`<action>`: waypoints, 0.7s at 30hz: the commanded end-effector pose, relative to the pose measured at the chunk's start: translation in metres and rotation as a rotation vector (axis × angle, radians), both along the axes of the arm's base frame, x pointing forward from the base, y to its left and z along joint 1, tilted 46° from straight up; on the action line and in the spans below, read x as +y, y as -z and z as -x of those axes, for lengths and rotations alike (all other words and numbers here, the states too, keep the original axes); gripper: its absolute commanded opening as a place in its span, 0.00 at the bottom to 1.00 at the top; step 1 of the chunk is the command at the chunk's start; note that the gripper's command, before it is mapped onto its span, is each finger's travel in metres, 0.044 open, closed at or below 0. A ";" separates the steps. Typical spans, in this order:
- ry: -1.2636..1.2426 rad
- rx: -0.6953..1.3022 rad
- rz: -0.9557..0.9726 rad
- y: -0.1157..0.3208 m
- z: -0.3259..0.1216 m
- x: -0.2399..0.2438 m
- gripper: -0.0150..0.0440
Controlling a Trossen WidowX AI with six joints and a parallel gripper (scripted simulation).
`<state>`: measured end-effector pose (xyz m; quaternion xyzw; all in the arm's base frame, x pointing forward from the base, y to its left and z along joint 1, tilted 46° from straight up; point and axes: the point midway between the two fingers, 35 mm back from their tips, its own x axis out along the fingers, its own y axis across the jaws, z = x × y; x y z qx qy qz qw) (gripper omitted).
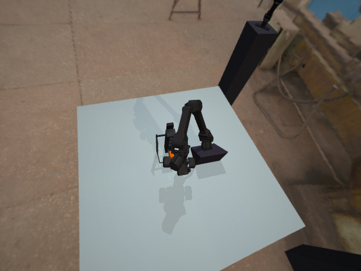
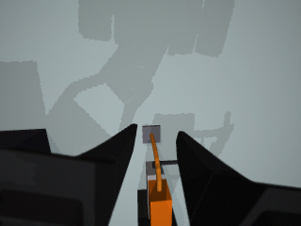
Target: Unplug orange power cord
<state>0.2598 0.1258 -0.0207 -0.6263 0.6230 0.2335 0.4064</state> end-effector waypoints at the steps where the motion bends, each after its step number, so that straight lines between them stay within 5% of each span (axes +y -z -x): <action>1: -0.047 0.203 0.165 -0.026 -0.008 -0.054 0.53; 21: -0.048 0.208 0.168 -0.033 -0.008 -0.061 0.53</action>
